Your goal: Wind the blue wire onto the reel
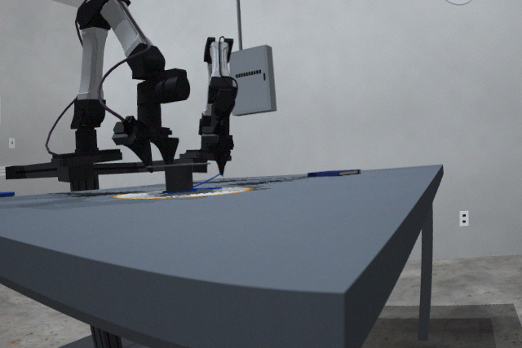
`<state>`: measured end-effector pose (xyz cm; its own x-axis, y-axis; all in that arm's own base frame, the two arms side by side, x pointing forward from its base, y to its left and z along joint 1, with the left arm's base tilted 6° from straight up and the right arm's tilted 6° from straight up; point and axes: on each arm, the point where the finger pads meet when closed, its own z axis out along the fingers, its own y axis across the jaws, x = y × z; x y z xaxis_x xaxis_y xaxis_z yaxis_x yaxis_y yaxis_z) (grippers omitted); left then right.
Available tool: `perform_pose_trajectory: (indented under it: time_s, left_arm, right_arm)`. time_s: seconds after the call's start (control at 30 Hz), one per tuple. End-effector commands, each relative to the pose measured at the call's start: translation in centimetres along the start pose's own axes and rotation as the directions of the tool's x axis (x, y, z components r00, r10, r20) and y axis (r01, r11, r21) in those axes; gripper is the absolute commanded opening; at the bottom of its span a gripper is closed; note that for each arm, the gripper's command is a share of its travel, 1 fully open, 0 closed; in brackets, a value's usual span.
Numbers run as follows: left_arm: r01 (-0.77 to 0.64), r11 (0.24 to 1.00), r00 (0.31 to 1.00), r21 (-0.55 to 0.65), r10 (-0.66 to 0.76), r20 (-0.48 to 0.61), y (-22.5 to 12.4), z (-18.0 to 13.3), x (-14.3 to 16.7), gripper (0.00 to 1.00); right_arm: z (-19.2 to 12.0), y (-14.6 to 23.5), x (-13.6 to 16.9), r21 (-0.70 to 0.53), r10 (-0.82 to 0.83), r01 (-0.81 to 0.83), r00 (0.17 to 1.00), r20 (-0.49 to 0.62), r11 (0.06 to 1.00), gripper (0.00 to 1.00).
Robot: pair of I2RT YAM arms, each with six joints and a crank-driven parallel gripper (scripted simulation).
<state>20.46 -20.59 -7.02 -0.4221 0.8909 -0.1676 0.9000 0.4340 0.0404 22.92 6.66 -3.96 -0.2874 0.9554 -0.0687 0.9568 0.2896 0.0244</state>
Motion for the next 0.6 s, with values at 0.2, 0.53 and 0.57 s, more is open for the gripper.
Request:
perform_pose_trajectory:
  time_s: [0.2, 0.53, 0.57]
  left_arm:
    - [-0.005, 1.000, 1.000, -0.019, 0.005, -0.009, 0.0, -0.3, -0.6, 0.00]
    - [0.060, 0.997, 0.996, -0.042, -0.063, -0.068, 0.3, -0.6, -1.2, 0.00]
    - [0.078, 0.996, 0.994, -0.046, -0.082, -0.075, 0.3, -0.6, -1.1, 0.00]
  right_arm:
    - [0.2, 1.6, -4.2, -0.005, -0.514, 0.515, 0.857, 0.023, 0.857, 0.50]
    - [0.0, 7.2, -7.1, 0.014, -0.901, 0.901, 0.434, 0.023, 0.434, 0.50]
    - [0.0, 8.0, -7.0, 0.016, -0.924, 0.924, 0.382, 0.024, 0.382, 0.50]
